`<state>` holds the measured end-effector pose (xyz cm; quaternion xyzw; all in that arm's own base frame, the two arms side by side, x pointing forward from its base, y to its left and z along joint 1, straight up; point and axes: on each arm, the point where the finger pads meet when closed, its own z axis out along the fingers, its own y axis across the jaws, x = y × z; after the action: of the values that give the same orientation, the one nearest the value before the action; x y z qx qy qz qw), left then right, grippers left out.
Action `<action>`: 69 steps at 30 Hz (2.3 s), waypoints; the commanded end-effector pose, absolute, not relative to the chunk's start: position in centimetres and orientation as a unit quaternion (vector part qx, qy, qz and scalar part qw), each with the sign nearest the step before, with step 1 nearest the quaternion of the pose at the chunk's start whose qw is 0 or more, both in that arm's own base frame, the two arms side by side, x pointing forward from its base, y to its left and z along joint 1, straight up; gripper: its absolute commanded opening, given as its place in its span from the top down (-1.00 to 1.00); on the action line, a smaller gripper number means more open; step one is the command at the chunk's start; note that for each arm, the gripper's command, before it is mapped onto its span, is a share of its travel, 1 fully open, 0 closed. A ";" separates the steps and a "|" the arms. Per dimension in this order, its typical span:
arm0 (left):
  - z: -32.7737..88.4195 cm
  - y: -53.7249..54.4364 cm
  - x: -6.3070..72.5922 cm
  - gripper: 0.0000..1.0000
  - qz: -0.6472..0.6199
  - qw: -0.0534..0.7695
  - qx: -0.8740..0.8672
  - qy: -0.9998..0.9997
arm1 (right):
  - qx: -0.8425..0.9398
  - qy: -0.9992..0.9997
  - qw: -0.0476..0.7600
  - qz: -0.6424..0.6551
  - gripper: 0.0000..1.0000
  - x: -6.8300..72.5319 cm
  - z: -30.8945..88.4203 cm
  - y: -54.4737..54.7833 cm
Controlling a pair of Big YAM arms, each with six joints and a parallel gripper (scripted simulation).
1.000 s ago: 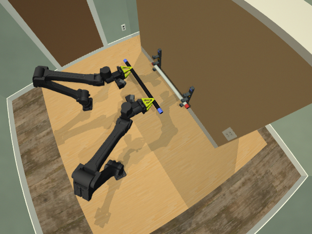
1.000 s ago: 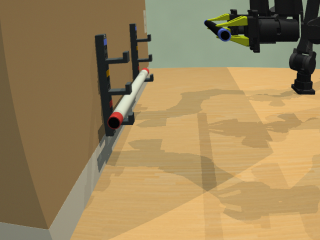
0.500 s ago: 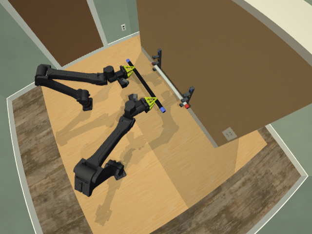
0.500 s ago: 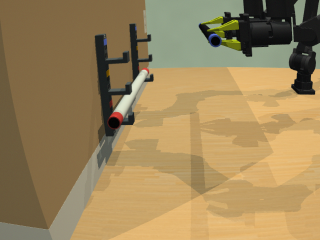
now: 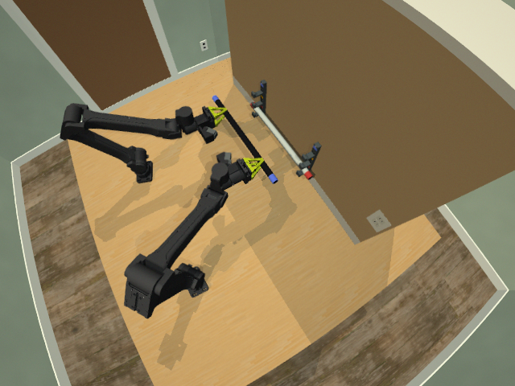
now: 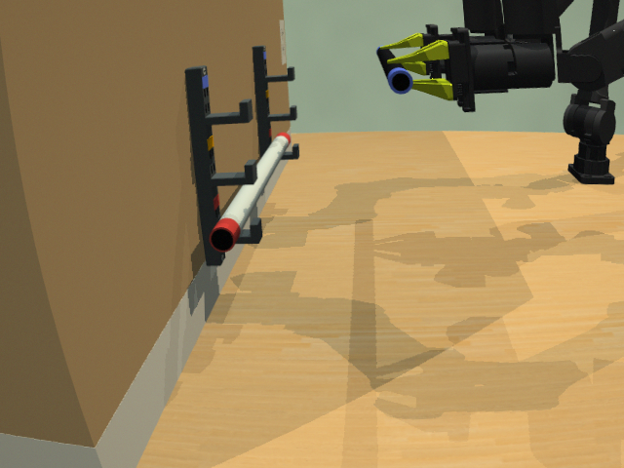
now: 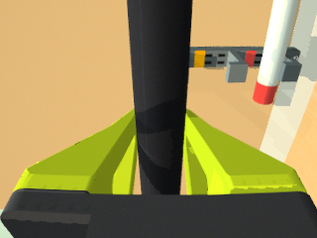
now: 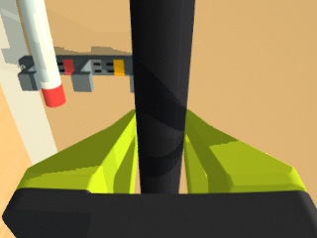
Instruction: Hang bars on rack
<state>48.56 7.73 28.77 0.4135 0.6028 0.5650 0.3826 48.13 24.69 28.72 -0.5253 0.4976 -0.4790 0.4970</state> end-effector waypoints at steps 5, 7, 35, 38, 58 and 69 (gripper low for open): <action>32.7 9.5 51.2 1.00 0.590 0.397 0.386 0.587 | -0.486 0.493 0.525 -0.496 1.00 51.3 33.5 24.7; 32.7 9.5 51.2 1.00 0.590 0.397 0.386 0.587 | -0.486 0.493 0.525 -0.496 1.00 51.3 33.5 24.7; 32.8 11.1 55.2 1.00 0.590 0.397 0.386 0.587 | -0.486 0.493 0.525 -0.495 1.00 55.7 33.7 24.8; 32.8 11.3 55.7 1.00 0.590 0.397 0.386 0.587 | -0.486 0.493 0.525 -0.495 1.00 56.2 33.7 24.9; 32.8 12.3 58.2 1.00 0.590 0.397 0.386 0.587 | -0.486 0.493 0.525 -0.495 1.00 58.8 33.7 24.9; 32.7 13.0 59.9 1.00 0.590 0.397 0.386 0.587 | -0.486 0.493 0.525 -0.495 1.00 60.7 33.8 25.0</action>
<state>57.92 11.58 28.92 0.4111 0.6054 0.5657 0.3803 58.27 25.06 28.76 -0.5204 0.5009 -0.4793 0.4985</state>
